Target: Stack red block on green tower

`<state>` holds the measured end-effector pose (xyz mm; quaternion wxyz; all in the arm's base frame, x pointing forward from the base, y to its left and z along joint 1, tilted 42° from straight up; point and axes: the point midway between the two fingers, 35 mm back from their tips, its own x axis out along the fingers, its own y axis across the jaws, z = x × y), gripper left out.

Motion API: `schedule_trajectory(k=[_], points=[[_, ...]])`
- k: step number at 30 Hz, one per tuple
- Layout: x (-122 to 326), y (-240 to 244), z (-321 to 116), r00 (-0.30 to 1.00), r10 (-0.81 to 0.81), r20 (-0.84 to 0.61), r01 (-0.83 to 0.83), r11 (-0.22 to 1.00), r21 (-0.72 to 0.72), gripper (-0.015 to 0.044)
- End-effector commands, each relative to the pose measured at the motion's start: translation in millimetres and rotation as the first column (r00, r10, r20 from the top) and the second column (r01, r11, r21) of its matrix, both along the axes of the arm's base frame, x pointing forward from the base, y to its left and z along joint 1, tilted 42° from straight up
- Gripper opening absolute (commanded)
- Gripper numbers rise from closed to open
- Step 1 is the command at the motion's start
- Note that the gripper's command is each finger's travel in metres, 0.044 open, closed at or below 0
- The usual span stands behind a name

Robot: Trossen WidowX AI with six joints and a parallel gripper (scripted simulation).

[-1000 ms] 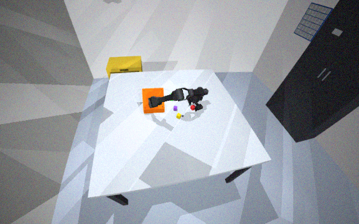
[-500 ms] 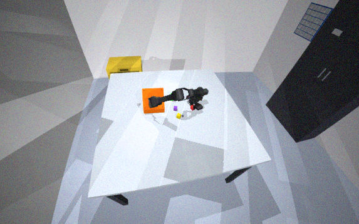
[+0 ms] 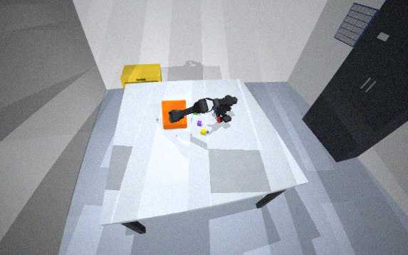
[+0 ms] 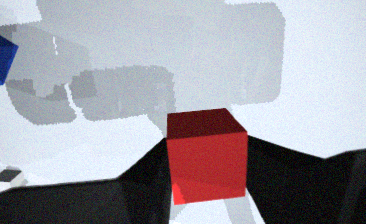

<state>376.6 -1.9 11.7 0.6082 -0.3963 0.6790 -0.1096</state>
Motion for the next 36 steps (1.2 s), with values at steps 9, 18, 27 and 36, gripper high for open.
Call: schedule_trajectory(k=[9, 18, 27, 36], points=[[-3.3, 44.7, 48.4, 1.0, -0.003, 0.005, 0.003, 1.0, 0.008, 0.0], [-3.2, 57.0, 61.0, 1.0, 0.006, 0.007, -0.006, 1.0, 0.007, 0.0], [-24.3, 84.5, 45.1, 1.0, 0.002, 0.003, -0.002, 1.0, 0.024, 0.0], [-74.2, 125.0, 12.5, 1.0, 0.006, -0.003, -0.006, 0.999, 0.042, 0.0]])
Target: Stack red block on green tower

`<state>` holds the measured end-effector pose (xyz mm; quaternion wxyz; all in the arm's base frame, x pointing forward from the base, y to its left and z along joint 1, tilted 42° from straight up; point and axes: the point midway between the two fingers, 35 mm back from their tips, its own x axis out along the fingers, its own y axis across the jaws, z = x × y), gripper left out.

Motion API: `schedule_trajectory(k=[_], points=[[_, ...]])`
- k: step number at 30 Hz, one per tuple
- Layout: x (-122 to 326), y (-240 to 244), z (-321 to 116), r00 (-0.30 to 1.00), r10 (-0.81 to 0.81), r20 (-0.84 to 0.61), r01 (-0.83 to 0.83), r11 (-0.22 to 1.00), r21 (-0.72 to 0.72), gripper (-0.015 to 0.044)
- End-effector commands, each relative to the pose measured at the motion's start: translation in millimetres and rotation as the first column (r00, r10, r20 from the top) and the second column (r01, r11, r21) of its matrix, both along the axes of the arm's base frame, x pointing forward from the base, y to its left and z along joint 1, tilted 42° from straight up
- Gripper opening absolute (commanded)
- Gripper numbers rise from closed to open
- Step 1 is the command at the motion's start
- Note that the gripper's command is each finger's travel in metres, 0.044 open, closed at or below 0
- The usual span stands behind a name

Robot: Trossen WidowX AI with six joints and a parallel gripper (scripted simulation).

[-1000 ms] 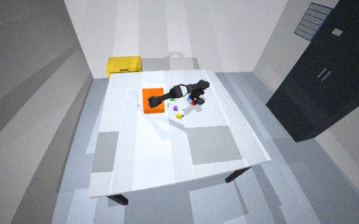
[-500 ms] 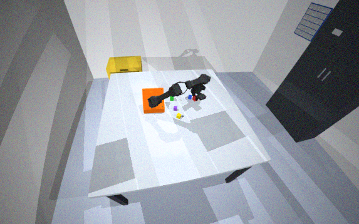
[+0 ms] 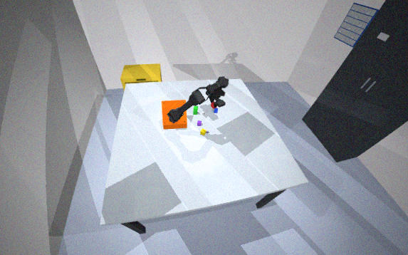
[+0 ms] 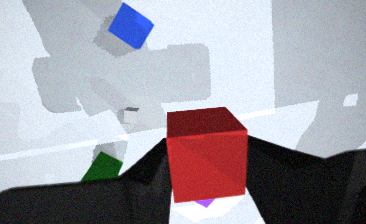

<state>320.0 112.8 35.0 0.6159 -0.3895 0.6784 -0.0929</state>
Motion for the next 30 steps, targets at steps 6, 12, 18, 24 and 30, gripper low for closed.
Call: schedule_trajectory(k=[6, 12, 18, 24, 30], points=[[-55.0, 28.3, -29.8, 1.0, -0.008, -0.007, 0.008, 1.0, 0.006, 0.0], [-94.0, 38.6, -46.4, 1.0, -0.012, -0.008, 0.012, 1.0, -0.003, 0.0], [-128.5, 40.7, -57.8, 1.0, -0.016, -0.007, 0.016, 1.0, -0.017, 0.0], [-131.3, 35.9, -64.0, 1.0, -0.016, -0.006, 0.016, 1.0, -0.019, 0.0], [-131.1, 27.3, -73.5, 1.0, -0.016, -0.006, 0.016, 1.0, -0.019, 0.0]])
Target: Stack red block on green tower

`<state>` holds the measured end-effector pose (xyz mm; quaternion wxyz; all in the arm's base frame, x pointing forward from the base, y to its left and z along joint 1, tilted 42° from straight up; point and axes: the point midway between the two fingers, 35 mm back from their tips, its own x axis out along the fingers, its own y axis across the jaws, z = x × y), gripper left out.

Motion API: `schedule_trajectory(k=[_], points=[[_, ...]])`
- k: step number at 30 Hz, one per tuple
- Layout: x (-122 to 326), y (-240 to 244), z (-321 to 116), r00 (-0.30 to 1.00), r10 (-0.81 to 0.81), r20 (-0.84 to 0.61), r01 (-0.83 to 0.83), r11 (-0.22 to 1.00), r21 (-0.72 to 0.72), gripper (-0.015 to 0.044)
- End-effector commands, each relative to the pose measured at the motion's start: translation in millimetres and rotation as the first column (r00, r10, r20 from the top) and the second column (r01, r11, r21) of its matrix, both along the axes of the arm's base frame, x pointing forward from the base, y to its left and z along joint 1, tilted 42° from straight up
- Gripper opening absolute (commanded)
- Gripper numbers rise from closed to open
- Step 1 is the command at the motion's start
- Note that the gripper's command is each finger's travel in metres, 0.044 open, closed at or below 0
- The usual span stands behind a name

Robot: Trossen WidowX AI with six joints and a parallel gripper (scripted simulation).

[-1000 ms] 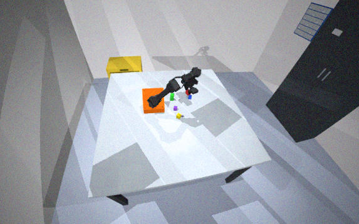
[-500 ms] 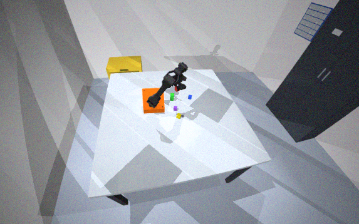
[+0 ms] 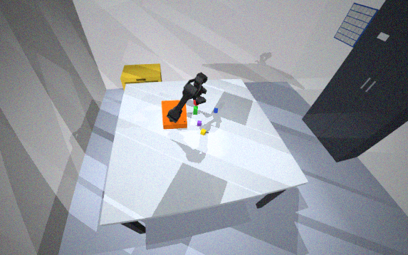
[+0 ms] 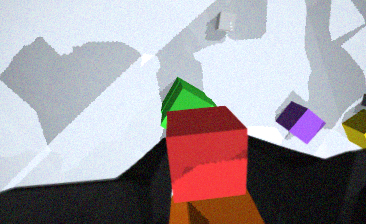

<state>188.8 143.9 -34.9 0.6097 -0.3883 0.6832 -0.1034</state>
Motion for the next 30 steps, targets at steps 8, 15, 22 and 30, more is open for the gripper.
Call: schedule_trajectory(k=[8, 15, 22, 30], points=[[1.1, -21.4, -23.9, 1.0, 0.003, 0.001, -0.003, 1.0, -0.003, 0.0], [1.1, -22.9, -25.6, 1.0, 0.003, 0.001, -0.003, 1.0, -0.003, 0.0], [1.1, -23.3, -25.9, 1.0, 0.003, 0.001, -0.003, 1.0, -0.003, 0.0], [1.1, -23.6, -26.3, 1.0, 0.003, 0.001, -0.003, 1.0, -0.003, 0.0]])
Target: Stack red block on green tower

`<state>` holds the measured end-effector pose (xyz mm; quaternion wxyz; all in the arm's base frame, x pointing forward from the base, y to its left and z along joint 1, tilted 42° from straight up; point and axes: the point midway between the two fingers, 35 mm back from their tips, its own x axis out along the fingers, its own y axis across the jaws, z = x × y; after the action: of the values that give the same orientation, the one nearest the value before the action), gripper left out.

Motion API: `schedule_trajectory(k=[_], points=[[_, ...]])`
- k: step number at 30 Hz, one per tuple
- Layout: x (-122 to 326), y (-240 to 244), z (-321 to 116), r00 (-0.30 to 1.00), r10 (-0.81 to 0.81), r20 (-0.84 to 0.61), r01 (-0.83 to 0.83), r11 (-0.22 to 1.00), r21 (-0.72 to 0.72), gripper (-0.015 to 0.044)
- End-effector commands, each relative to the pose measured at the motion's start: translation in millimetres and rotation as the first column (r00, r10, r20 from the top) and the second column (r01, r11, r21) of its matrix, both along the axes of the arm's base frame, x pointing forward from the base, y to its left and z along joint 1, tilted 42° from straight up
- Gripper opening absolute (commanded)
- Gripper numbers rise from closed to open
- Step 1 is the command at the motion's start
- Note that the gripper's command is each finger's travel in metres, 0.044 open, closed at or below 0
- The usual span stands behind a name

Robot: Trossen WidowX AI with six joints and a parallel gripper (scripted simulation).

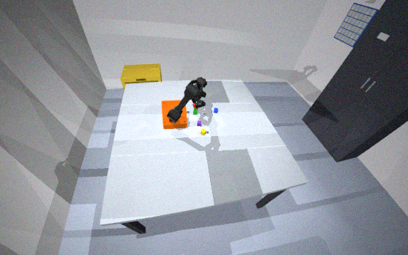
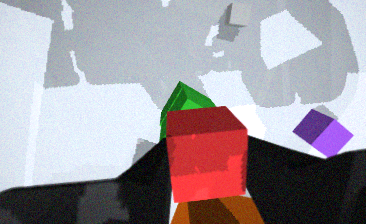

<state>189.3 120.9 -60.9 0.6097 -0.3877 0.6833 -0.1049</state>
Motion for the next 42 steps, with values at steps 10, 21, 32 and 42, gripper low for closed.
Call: schedule_trajectory(k=[10, 21, 32, 42], points=[[0.6, -0.2, 0.0, 1.0, 0.006, -0.001, -0.006, 1.0, -0.002, 0.0], [0.1, 0.2, 0.1, 1.0, 0.001, 0.0, -0.001, 1.0, 0.0, 0.0236], [0.1, 0.2, 0.1, 1.0, 0.001, 0.0, -0.001, 1.0, 0.0, 0.044], [0.1, 0.2, 0.1, 1.0, 0.001, 0.0, -0.001, 1.0, 0.0, 0.044]])
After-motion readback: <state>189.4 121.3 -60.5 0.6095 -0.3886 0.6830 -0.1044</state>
